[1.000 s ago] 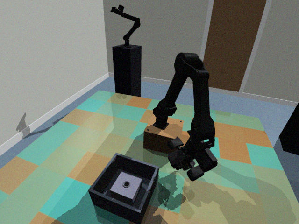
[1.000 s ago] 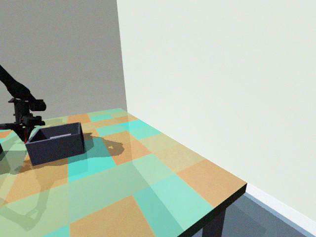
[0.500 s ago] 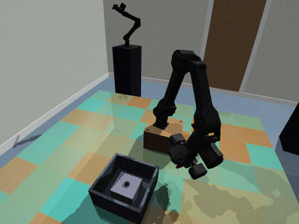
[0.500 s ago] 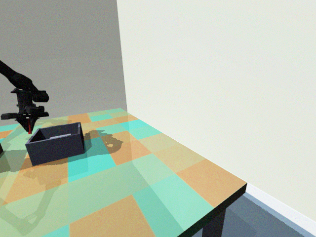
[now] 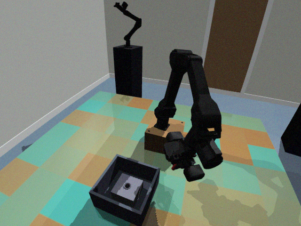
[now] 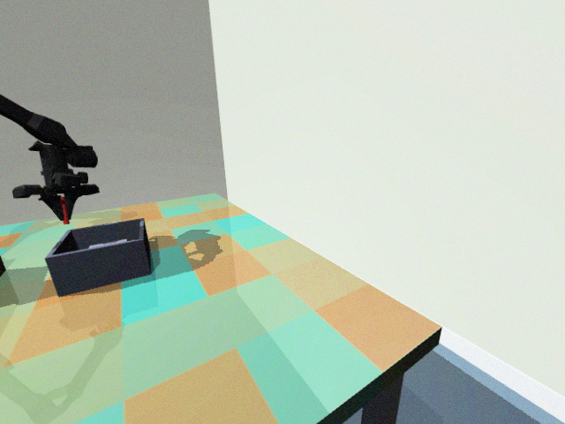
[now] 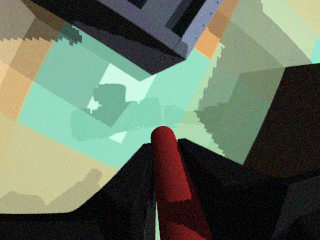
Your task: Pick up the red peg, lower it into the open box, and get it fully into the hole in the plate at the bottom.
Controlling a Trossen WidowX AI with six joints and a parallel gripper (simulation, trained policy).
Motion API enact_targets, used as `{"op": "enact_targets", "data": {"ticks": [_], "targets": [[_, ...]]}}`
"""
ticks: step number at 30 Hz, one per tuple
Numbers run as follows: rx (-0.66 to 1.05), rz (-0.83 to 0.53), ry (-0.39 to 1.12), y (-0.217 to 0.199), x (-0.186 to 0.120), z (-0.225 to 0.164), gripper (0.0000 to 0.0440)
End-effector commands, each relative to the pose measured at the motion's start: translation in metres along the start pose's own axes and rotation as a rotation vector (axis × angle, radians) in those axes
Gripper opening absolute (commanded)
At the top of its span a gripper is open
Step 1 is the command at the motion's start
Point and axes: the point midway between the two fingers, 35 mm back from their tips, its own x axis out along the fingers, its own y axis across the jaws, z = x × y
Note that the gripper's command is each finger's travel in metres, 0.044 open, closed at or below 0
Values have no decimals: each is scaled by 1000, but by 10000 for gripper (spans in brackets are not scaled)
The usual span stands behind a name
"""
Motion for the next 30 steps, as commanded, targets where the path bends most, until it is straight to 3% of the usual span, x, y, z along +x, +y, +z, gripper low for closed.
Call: {"op": "enact_targets", "data": {"ticks": [1, 15, 30], "targets": [[45, 2, -13, 1, -5, 16, 0], [179, 16, -43, 0, -6, 92, 0], [186, 28, -10, -10, 27, 162, 0]]}}
